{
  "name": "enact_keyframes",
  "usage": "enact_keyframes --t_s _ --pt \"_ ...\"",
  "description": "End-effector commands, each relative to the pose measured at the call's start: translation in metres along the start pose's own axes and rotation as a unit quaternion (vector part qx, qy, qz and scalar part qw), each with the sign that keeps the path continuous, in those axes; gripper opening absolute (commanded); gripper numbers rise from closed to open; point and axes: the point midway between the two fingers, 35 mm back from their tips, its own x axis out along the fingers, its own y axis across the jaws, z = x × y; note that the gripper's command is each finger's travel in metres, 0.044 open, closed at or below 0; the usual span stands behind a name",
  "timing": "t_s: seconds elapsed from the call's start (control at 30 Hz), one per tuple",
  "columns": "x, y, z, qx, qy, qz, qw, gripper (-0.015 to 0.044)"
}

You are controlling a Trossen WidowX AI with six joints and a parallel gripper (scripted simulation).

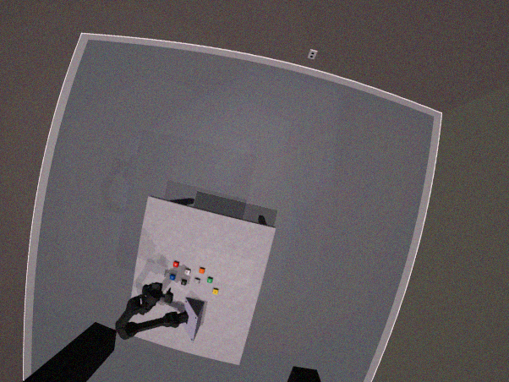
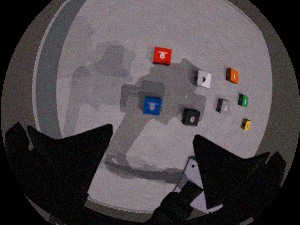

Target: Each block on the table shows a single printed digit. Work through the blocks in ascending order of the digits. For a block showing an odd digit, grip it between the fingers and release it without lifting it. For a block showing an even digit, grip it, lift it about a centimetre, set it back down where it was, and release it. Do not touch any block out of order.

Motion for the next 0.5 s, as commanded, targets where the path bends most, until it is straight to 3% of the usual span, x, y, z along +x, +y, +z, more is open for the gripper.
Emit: enact_keyframes --t_s 0.0,0.37,0.47 --pt "0.000 0.004 -0.001 0.001 -0.001 0.001 1.000 0.0400" --pt "-0.001 0.004 0.000 0.001 -0.001 0.001 1.000 0.0400" --pt "-0.002 0.002 0.026 0.003 0.004 0.003 1.000 0.0400"
